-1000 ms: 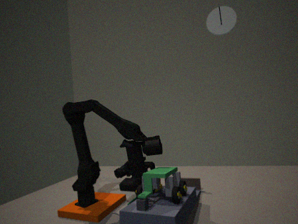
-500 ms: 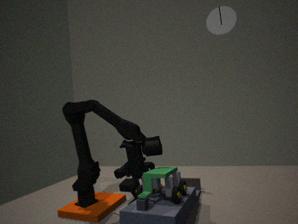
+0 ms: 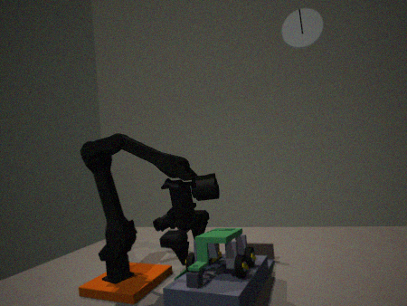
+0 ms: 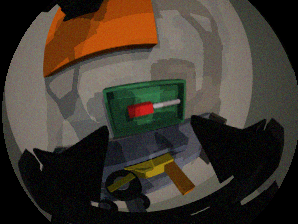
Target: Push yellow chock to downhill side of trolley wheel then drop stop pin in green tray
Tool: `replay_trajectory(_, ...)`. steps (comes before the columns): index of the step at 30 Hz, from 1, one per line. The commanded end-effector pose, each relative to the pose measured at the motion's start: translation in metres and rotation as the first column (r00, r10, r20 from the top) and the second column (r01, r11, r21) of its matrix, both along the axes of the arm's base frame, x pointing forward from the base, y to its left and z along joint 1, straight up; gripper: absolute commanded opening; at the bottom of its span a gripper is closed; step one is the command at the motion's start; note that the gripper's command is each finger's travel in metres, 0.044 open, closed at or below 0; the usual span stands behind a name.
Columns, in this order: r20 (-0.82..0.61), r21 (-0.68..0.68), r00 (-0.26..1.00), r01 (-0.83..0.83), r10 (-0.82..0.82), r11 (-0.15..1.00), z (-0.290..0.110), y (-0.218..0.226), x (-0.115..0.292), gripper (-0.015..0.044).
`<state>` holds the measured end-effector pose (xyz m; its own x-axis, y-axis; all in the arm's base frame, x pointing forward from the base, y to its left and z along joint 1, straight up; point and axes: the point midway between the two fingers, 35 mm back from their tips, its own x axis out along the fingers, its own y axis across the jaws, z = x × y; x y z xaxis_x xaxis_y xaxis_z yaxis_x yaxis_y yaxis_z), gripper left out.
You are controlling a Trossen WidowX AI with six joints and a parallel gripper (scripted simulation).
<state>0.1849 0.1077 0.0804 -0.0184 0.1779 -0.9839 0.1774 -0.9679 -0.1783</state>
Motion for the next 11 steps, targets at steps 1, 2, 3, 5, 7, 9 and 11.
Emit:
replay_trajectory(1,0.005,0.006,1.0,-0.003,0.003,1.0,0.013,0.0,0.0,0.044)
replay_trajectory(2,0.005,0.006,1.0,-0.003,0.003,1.0,0.016,0.0,0.0,0.044)
replay_trajectory(3,0.005,0.006,1.0,-0.003,0.003,1.0,0.02,0.0,0.0,0.044)
replay_trajectory(5,0.005,0.006,1.0,-0.003,0.003,1.0,0.025,0.0,0.0,0.044)
replay_trajectory(7,0.005,0.006,1.0,-0.003,0.003,1.0,0.031,0.0,0.0,0.044)
replay_trajectory(9,0.005,0.006,1.0,-0.003,0.003,1.0,0.036,0.0,0.0,0.044)
replay_trajectory(11,0.005,0.006,1.0,-0.003,0.003,1.0,0.042,0.0,0.0,0.044)
